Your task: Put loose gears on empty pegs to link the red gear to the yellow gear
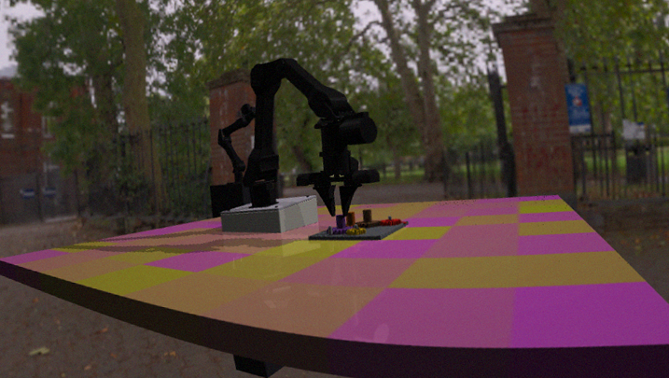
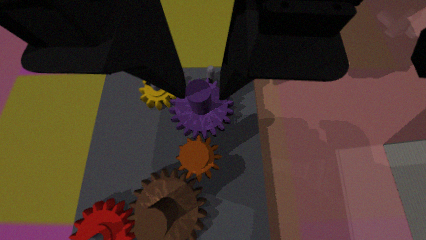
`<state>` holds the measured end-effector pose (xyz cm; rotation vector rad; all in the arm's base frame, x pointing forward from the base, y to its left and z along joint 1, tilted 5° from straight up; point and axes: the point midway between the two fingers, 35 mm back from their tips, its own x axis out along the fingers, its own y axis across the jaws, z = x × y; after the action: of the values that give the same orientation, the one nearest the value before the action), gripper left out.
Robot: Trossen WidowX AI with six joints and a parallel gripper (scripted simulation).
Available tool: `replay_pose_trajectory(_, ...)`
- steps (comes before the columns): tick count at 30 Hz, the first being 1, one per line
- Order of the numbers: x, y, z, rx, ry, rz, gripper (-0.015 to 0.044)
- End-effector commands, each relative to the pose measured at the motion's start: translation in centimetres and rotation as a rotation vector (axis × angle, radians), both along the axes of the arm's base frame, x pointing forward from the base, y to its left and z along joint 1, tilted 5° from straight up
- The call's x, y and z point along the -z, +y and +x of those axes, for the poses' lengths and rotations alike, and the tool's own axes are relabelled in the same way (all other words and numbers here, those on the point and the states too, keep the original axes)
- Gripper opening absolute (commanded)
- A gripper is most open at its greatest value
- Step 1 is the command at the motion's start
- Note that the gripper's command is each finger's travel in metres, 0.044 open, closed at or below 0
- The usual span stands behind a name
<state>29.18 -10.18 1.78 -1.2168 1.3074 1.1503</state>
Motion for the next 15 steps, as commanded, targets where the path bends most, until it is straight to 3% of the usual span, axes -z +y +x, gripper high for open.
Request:
replay_pose_trajectory(1, -2.2, 0.1, 0.4, 0.033, -0.017, -0.006, 0.0140)
replay_pose_trajectory(7, -4.1, 0.3, 0.3, 0.052, -0.018, -0.006, 0.0140)
replay_pose_trajectory(8, -3.7, 0.2, 0.3, 0.039, -0.019, -0.006, 0.0166)
replay_pose_trajectory(12, -8.2, 0.7, 0.0, 0.039, -0.019, -0.005, 0.0271)
replay_pose_trajectory(15, -8.5, 0.7, -0.1, 0.039, -0.019, -0.005, 0.0350)
